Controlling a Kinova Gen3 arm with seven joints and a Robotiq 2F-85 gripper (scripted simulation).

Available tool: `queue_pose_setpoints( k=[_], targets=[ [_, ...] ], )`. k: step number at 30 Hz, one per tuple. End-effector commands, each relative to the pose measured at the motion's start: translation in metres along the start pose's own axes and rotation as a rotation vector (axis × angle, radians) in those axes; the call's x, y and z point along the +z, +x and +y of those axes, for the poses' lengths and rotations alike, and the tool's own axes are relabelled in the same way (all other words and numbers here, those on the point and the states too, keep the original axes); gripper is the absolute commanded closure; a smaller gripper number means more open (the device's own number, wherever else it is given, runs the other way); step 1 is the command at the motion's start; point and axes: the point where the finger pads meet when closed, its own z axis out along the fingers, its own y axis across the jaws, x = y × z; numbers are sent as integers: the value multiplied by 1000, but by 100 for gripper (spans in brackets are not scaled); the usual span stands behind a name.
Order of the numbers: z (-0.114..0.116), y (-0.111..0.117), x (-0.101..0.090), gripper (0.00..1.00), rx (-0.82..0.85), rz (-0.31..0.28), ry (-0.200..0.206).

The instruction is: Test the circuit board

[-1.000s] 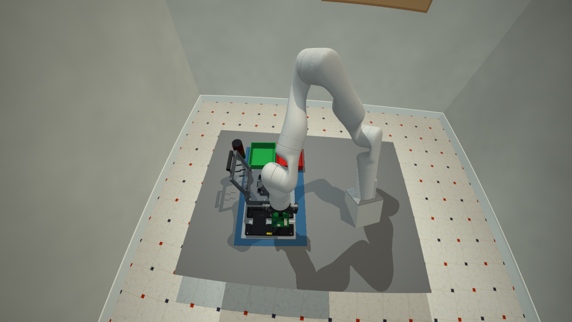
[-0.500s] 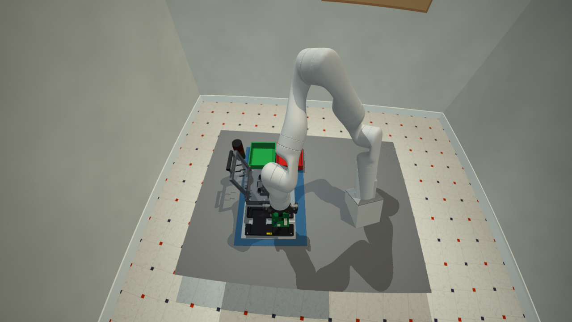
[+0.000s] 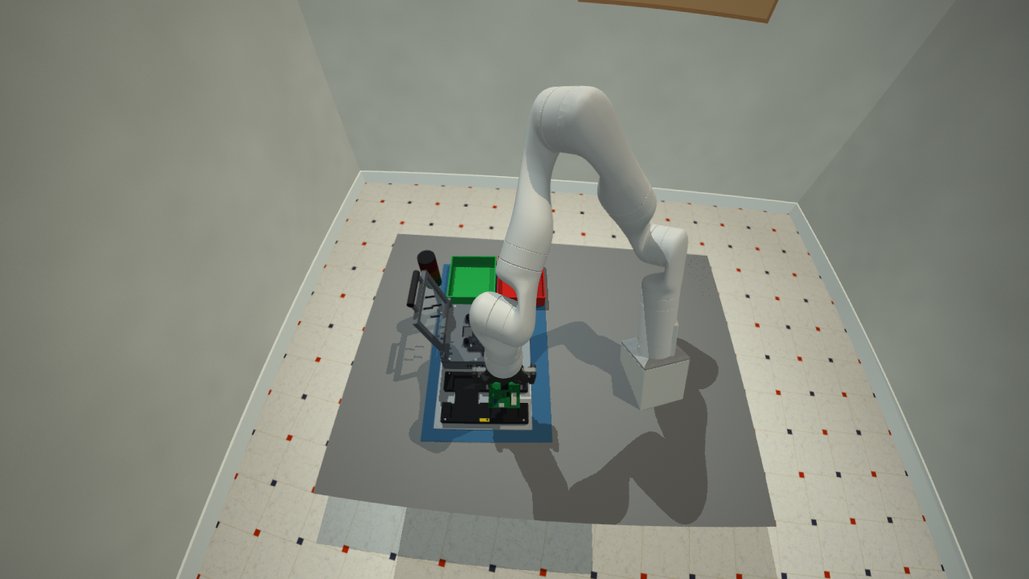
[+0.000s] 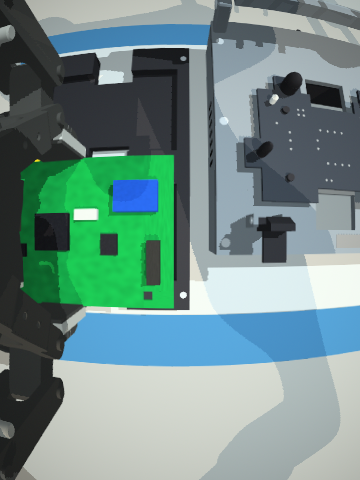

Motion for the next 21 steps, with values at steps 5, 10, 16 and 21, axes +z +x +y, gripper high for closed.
queue_pose_setpoints(
  k=[5,10,16,21],
  targets=[
    [0,0,-1,23,0,-1,1],
    [0,0,-1,23,0,-1,1],
    [-1,2,-1,23,0,-1,1],
    [-2,4,-1,23,0,-1,1]
  ],
)
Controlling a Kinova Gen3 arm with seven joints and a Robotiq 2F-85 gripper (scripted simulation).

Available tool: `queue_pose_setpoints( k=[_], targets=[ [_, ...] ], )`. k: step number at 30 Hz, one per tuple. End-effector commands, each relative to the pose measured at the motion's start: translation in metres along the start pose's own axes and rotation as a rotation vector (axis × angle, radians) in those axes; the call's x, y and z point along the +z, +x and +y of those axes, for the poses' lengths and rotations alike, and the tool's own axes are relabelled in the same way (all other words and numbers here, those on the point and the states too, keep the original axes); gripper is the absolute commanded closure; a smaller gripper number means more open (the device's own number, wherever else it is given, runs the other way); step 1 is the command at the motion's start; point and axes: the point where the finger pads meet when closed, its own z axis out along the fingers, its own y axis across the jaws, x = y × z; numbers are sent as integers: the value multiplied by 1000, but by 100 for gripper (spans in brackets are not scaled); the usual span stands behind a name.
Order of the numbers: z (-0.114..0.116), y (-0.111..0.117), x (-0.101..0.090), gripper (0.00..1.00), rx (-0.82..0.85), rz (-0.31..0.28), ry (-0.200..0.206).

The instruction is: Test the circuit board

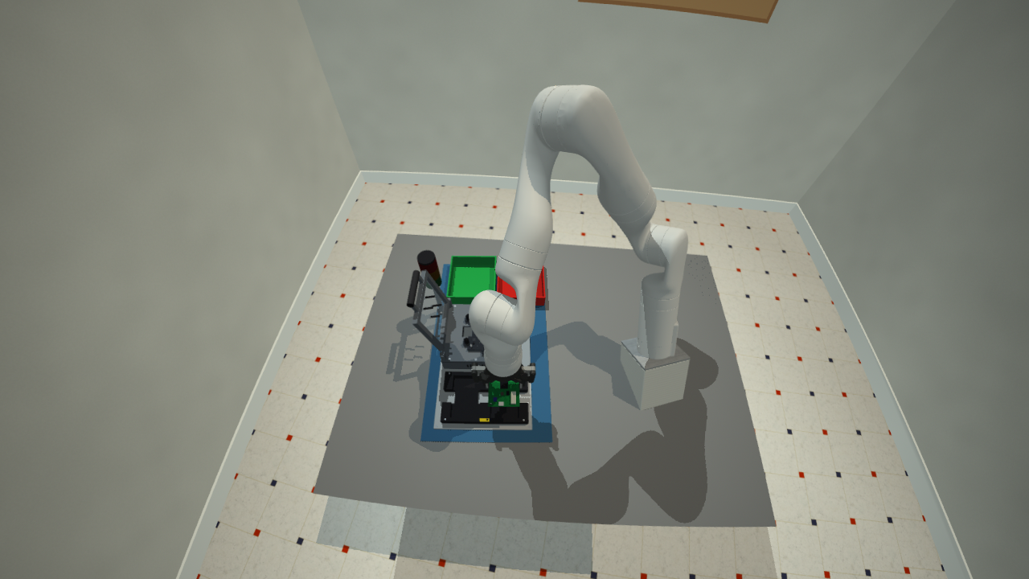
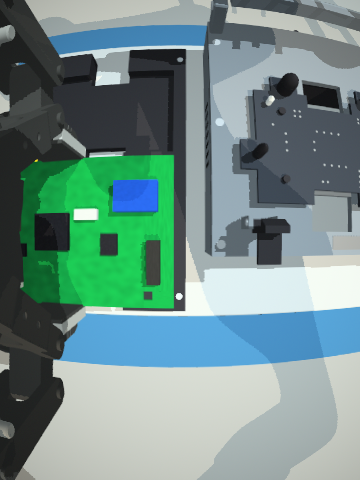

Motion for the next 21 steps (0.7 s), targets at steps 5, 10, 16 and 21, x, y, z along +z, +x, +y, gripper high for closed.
queue_pose_setpoints(
  k=[5,10,16,21],
  targets=[
    [-3,7,-1,23,2,-2,1],
    [-6,17,-2,23,2,-2,1],
    [-10,26,-3,23,2,-2,1],
    [-15,41,-4,23,2,-2,1]
  ],
)
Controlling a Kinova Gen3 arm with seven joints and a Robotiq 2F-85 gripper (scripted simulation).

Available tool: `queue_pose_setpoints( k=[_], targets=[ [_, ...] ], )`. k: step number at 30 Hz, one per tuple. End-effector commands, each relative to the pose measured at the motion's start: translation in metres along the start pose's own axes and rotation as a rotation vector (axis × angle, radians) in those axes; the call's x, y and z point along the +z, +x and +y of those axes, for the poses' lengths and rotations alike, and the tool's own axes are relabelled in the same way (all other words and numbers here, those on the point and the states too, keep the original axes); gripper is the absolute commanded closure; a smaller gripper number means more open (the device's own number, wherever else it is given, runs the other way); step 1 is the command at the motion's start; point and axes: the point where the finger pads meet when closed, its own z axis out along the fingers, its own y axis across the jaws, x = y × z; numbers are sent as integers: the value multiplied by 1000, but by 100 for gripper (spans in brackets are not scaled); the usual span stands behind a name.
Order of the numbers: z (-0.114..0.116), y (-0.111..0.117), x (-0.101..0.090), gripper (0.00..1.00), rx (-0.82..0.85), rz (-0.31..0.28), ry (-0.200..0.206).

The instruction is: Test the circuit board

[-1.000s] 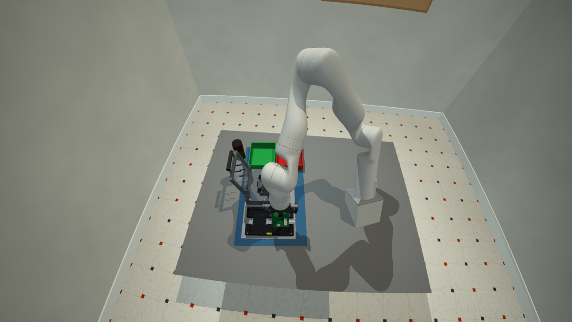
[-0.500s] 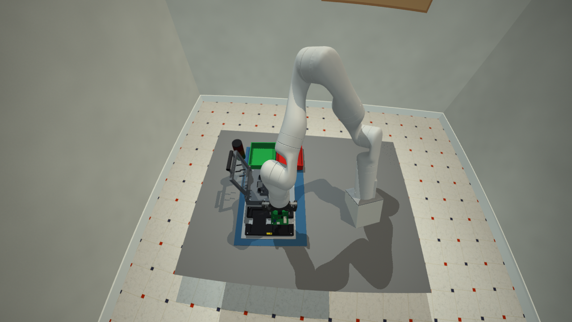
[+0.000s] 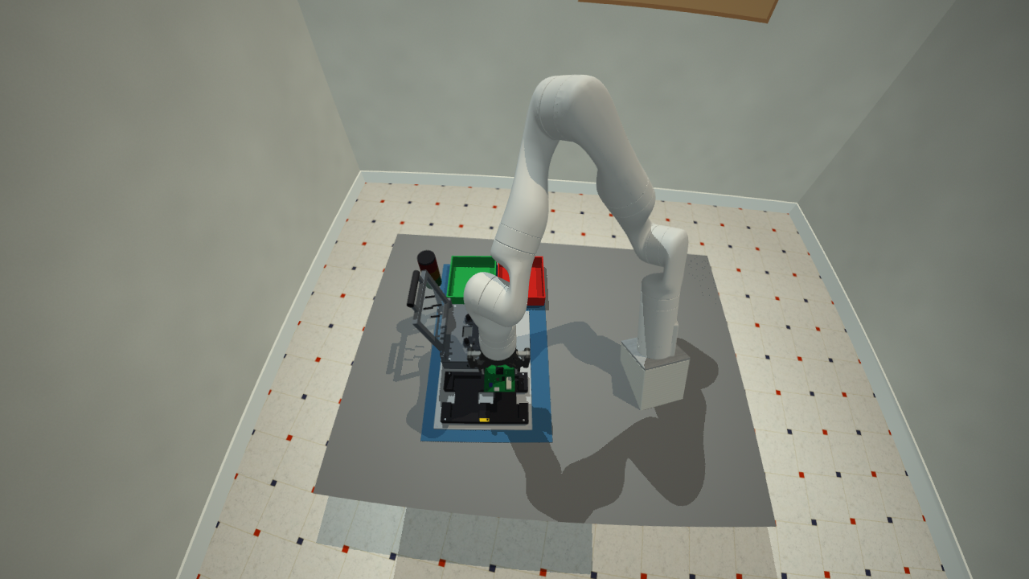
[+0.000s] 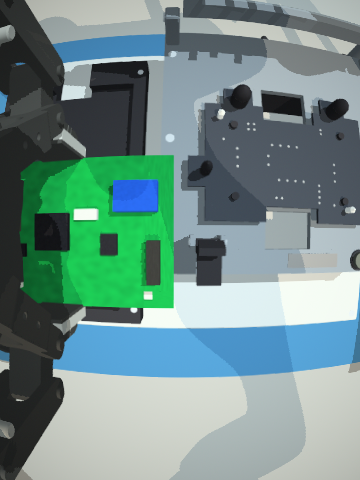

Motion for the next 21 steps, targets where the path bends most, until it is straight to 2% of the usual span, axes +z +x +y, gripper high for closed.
queue_pose_setpoints(
  k=[1,21],
  targets=[
    [-5,10,-2,23,12,-5,1],
    [-25,72,-7,23,12,-5,1]
  ],
)
